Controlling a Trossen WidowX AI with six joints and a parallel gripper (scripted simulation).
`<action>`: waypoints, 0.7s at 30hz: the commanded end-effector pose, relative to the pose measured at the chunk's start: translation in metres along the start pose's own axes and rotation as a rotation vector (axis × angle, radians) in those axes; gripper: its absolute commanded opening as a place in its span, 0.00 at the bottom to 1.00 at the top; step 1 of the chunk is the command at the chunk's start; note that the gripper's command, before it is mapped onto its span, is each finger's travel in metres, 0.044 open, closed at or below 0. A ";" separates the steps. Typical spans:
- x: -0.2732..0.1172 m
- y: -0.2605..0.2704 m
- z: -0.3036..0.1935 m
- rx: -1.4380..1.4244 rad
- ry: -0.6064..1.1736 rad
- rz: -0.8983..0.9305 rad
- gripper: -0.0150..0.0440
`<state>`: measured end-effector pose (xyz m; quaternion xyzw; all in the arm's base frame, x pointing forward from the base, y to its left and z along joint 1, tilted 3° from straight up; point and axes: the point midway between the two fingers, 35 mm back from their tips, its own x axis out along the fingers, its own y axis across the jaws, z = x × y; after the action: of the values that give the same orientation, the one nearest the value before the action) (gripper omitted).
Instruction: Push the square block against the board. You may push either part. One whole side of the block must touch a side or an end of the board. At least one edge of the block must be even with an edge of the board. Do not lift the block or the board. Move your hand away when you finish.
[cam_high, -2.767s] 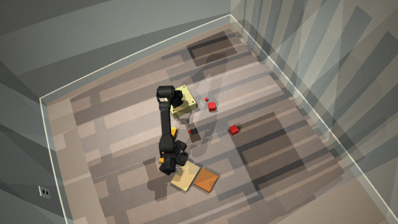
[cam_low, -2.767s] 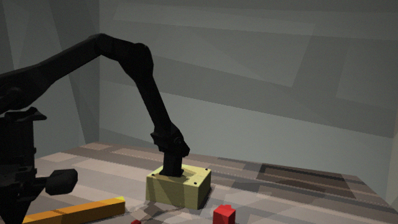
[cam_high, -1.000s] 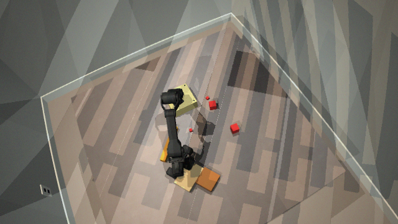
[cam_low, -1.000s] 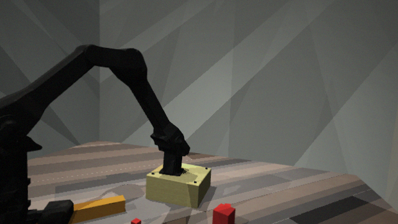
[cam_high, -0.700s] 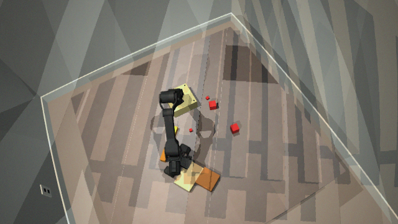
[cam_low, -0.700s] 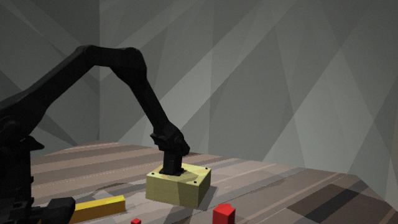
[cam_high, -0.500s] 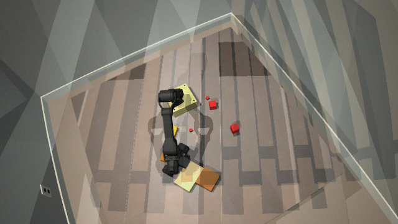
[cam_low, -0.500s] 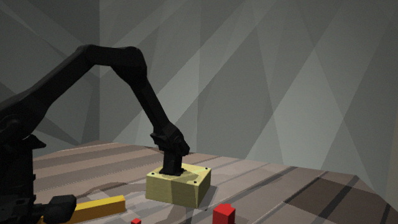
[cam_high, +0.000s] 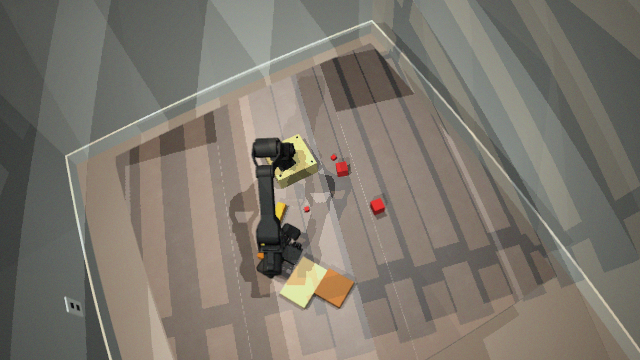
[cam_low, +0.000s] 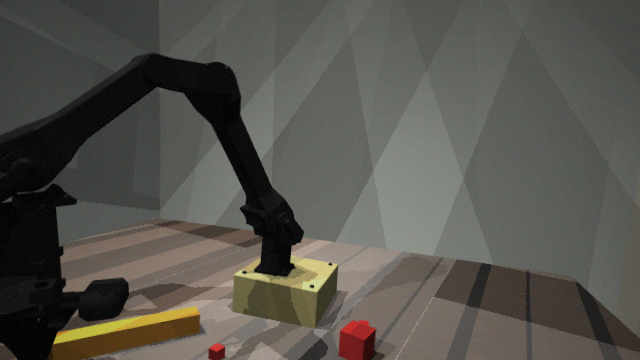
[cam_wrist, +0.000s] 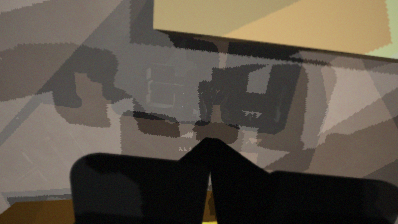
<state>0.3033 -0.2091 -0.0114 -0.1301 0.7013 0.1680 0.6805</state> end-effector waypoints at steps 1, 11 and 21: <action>-0.032 -0.004 0.002 -0.005 -0.021 -0.039 0.25; -0.029 -0.004 0.022 0.150 -0.030 -0.040 0.25; -0.033 0.003 0.062 0.490 -0.041 -0.034 0.25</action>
<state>0.3495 -0.1892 0.0210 -0.0075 0.7046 0.0182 0.7093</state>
